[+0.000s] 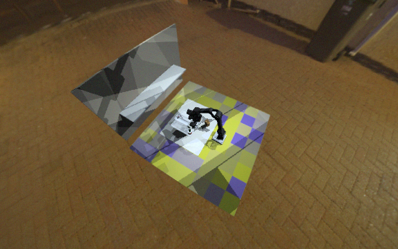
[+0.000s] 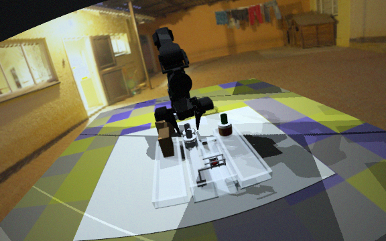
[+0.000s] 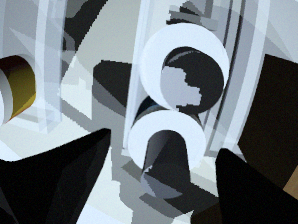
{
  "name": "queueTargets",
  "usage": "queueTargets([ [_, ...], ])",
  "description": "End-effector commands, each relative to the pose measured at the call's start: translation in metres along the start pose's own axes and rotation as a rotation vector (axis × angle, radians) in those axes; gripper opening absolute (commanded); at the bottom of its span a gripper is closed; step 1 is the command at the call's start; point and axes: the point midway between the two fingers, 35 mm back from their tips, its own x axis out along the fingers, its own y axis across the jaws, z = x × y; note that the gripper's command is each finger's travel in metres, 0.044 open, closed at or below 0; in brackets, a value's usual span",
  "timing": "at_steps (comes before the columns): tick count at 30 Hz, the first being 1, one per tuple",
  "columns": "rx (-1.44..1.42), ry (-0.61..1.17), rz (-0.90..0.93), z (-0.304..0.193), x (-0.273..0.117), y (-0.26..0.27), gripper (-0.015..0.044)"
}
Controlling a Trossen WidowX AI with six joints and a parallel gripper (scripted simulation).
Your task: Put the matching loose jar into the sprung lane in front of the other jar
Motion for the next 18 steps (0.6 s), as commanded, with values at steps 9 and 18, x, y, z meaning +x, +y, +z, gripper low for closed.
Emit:
queueTargets([
  [9, 0.000, -0.006, -0.001, -0.014, -0.008, 0.000, 0.0295],
  [18, 0.000, -0.003, -0.001, -0.045, -0.009, 0.000, 0.0295],
])
